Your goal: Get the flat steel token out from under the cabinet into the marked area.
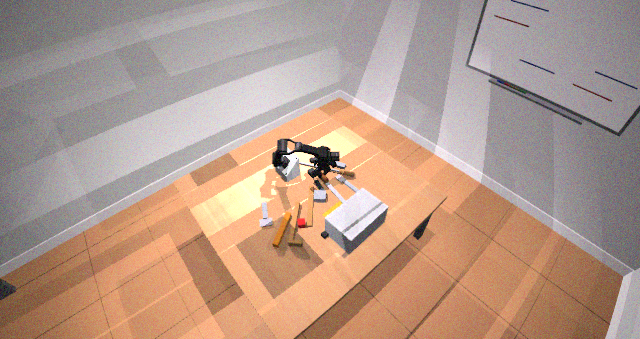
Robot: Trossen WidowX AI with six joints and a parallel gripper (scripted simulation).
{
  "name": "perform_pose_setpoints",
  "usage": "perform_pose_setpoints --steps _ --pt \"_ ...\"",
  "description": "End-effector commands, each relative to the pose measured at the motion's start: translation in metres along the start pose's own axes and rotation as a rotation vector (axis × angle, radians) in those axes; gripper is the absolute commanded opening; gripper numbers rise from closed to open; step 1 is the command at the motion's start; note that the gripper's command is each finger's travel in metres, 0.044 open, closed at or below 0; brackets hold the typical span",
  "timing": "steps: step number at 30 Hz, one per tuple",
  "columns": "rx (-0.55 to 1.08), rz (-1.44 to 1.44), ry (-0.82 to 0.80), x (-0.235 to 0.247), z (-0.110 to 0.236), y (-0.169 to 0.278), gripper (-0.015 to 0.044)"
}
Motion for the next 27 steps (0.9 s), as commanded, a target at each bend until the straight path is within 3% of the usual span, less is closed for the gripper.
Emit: perform_pose_setpoints --steps 1,13,27 --pt "0.020 -0.008 0.010 0.000 0.013 -0.001 0.0000" --pt "0.020 -0.007 0.011 0.000 0.037 -0.007 0.0000" --pt "0.021 -0.008 0.012 -0.011 0.065 0.018 0.0000"
Point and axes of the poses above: the point midway between the two fingers, 35 mm back from their tips, its own z axis back along the fingers, its own x axis across the jaws, y = z × x, the point moved 6 cm from there along z, back along the fingers, and after that the axes turned 11 degrees about z, right-handed, at the moved point
